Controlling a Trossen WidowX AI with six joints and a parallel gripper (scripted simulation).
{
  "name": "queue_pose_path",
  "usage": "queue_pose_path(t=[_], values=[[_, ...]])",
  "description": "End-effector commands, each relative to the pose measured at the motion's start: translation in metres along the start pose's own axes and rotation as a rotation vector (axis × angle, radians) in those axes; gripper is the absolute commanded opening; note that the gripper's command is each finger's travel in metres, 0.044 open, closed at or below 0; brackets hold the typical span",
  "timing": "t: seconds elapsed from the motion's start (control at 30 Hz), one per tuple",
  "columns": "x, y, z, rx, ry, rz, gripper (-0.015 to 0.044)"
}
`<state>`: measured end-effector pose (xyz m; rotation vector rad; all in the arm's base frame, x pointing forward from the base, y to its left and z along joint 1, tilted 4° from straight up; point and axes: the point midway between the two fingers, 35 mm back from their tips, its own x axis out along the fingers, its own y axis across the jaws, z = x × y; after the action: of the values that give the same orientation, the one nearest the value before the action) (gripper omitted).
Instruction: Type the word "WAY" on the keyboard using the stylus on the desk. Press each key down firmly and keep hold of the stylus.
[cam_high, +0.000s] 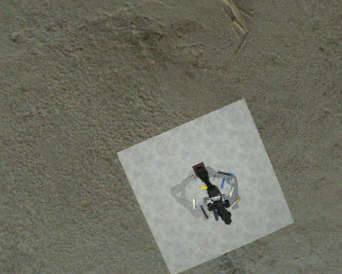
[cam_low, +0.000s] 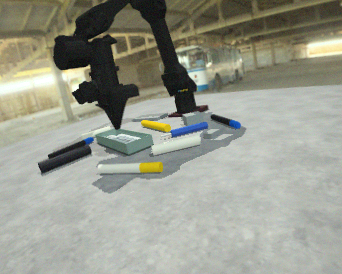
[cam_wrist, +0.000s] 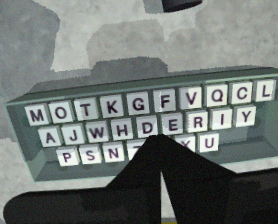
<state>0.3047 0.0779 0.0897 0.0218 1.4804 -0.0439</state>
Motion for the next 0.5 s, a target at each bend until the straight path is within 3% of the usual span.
queue_pose_path(t=[0.0, 0.2, 0.47], values=[[0.0, -0.002, -0.002, -0.005, 0.0, 0.002, 0.0], [0.0, -0.061, -0.001, -0.006, 0.0, -0.003, 0.0], [0.0, -0.063, -0.001, -0.006, 0.0, -0.003, 0.0]])
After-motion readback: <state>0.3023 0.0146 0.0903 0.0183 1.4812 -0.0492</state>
